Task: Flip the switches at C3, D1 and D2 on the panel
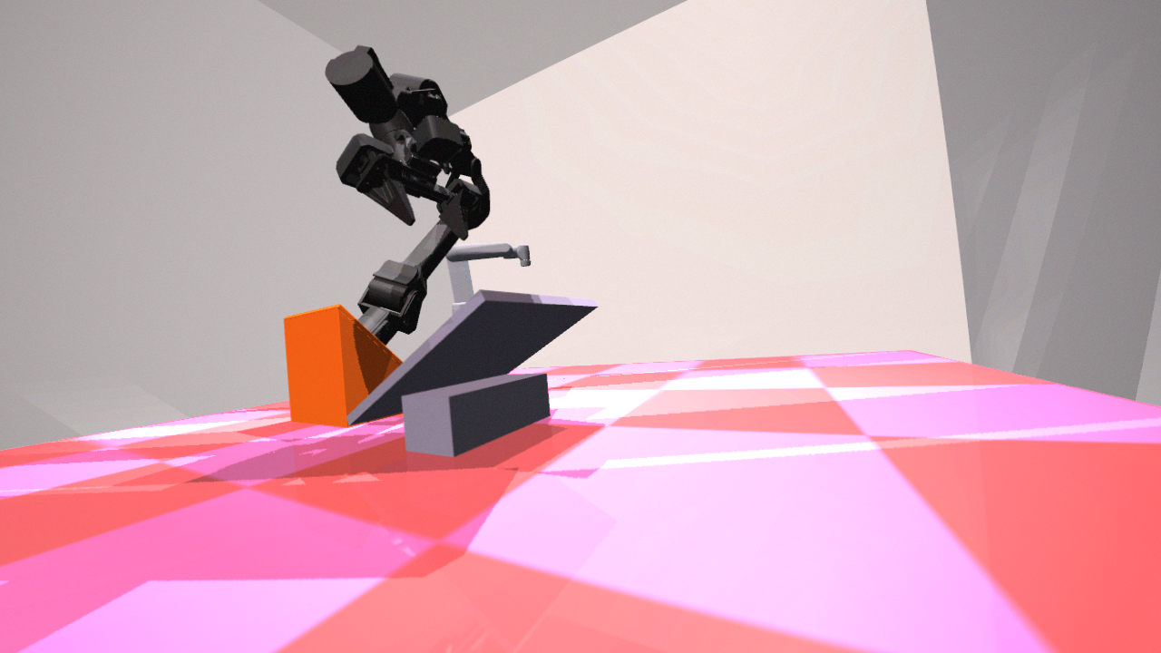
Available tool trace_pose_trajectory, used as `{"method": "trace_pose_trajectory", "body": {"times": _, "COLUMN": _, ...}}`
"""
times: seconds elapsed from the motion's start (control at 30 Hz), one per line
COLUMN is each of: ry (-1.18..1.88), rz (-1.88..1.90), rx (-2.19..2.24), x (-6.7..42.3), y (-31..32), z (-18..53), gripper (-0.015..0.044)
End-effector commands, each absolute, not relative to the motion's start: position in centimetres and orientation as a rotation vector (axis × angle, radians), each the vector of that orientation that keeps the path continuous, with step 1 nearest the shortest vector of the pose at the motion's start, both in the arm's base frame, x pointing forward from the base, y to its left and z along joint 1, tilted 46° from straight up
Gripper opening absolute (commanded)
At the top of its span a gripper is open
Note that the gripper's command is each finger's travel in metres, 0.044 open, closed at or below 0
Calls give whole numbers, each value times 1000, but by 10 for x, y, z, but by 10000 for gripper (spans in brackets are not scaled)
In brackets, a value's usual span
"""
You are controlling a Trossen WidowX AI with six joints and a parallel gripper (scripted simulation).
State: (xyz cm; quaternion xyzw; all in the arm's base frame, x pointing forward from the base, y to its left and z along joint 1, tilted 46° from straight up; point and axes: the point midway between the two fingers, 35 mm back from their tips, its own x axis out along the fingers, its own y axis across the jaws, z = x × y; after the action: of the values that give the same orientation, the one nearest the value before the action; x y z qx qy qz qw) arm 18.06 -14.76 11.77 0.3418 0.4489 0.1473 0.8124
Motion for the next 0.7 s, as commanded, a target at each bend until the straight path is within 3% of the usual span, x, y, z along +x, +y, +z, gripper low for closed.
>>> {"method": "trace_pose_trajectory", "body": {"times": 0.0, "ry": 959, "rz": 314, "rx": 730, "x": 181, "y": -147, "z": 116, "gripper": 374}}
{"method": "trace_pose_trajectory", "body": {"times": 0.27, "ry": 961, "rz": 326, "rx": 755, "x": 208, "y": -91, "z": 38, "gripper": 164}}
{"method": "trace_pose_trajectory", "body": {"times": 0.47, "ry": 960, "rz": 328, "rx": 759, "x": 210, "y": -84, "z": 31, "gripper": 6}}
{"method": "trace_pose_trajectory", "body": {"times": 0.67, "ry": 934, "rz": 320, "rx": 762, "x": 228, "y": -64, "z": 11, "gripper": 0}}
